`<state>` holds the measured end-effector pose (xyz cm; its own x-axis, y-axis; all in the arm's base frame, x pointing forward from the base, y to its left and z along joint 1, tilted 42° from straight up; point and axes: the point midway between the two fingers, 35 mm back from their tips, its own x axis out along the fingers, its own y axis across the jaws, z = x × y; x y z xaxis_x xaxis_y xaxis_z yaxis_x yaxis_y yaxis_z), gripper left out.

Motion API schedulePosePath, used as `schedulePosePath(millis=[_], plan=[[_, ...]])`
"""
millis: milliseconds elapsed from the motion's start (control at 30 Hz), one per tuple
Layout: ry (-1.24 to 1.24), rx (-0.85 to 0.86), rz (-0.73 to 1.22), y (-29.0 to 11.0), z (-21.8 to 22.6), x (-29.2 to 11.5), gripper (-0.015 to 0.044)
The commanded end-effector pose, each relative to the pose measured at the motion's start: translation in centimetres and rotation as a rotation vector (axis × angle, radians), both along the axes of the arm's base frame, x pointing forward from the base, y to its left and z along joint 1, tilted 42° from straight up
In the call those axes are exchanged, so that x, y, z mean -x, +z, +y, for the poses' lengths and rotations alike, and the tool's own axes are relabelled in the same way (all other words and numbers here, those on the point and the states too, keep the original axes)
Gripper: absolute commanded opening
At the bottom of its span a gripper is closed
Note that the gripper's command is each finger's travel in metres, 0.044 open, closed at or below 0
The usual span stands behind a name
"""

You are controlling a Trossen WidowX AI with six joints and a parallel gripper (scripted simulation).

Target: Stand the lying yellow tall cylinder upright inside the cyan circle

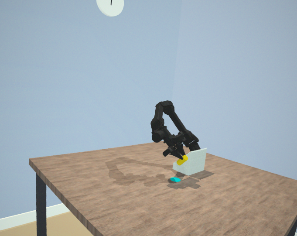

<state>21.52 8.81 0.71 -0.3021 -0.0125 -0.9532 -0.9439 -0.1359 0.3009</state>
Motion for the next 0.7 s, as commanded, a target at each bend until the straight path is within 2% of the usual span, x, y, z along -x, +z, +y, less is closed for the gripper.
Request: schedulePosePath(millis=[0, 667], plan=[[-0.006, -0.038, 0.004, 0.03, -0.04, 0.08, 0.0105], [-0.024, -0.194, -0.004, 0.45, -0.07, -0.20, 0.0105]])
